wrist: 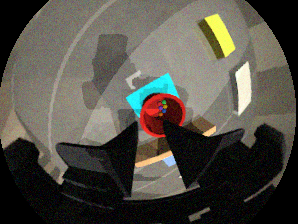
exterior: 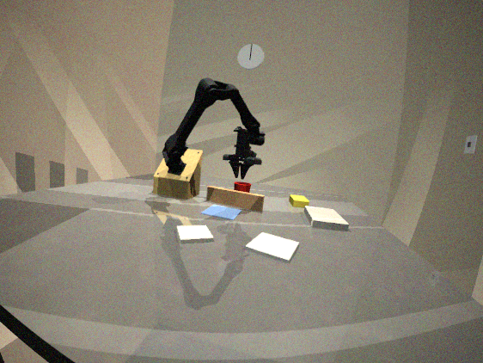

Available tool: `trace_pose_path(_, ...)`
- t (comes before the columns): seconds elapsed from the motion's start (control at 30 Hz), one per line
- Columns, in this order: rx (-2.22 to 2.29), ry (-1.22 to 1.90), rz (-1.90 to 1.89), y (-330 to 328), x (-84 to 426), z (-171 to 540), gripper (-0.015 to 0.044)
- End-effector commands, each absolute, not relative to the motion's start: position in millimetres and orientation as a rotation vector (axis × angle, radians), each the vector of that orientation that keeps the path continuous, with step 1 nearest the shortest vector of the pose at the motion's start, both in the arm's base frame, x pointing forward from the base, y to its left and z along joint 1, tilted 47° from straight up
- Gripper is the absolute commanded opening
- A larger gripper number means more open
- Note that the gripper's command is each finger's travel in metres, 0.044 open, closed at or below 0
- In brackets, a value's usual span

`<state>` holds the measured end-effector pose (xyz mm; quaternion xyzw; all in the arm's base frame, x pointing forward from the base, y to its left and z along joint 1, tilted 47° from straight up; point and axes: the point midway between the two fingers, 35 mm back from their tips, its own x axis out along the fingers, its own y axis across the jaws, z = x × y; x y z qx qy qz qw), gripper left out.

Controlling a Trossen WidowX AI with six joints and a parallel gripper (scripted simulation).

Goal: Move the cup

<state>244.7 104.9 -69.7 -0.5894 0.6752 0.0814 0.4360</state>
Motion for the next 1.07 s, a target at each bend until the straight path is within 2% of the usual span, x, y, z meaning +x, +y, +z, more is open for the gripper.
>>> trace_pose_path(0.0, -1.468, 1.681, 0.203, 104.4, 244.5, -70.2, 0.0233)
trace_pose_path(0.27, -1.466, 1.681, 0.204, 109.5, 244.7, -65.9, 0.044)
trace_pose_path(0.73, -1.457, 1.683, 0.205, 149.4, 242.5, -28.7, 0.044)
trace_pose_path(1.03, -1.467, 1.675, 0.207, 149.4, 243.5, -29.4, 0.044)
